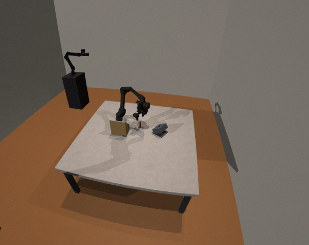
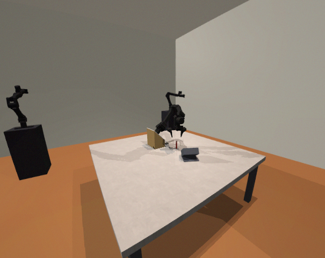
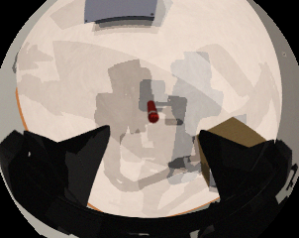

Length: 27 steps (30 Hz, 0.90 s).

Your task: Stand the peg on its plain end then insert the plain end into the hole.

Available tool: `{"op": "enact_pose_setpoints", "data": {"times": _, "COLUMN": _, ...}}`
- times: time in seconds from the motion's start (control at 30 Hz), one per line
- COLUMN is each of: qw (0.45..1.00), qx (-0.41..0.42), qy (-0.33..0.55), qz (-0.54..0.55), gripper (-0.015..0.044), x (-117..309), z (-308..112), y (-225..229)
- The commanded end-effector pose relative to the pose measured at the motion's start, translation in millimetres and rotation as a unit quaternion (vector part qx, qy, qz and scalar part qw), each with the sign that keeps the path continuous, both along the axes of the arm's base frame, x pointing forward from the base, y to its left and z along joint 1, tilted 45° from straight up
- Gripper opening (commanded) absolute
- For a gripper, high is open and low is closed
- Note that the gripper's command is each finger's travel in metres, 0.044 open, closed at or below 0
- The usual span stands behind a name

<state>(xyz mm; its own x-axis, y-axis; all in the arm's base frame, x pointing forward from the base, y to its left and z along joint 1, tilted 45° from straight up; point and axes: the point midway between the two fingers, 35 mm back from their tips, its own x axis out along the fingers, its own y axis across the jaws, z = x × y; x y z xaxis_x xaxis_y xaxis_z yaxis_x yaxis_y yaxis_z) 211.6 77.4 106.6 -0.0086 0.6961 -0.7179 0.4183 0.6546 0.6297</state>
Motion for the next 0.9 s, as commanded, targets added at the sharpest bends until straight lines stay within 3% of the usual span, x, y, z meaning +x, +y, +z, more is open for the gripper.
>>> {"op": "enact_pose_setpoints", "data": {"times": 0.0, "qw": 1.000, "qx": 0.003, "qy": 0.005, "qz": -0.004, "gripper": 0.0440, "x": -0.1, "z": -2.6, "y": 3.0}}
{"op": "enact_pose_setpoints", "data": {"times": 0.87, "qw": 0.999, "qx": 0.001, "qy": 0.023, "qz": -0.022, "gripper": 0.0440, "x": 1.5, "z": -33.4, "y": 32.0}}
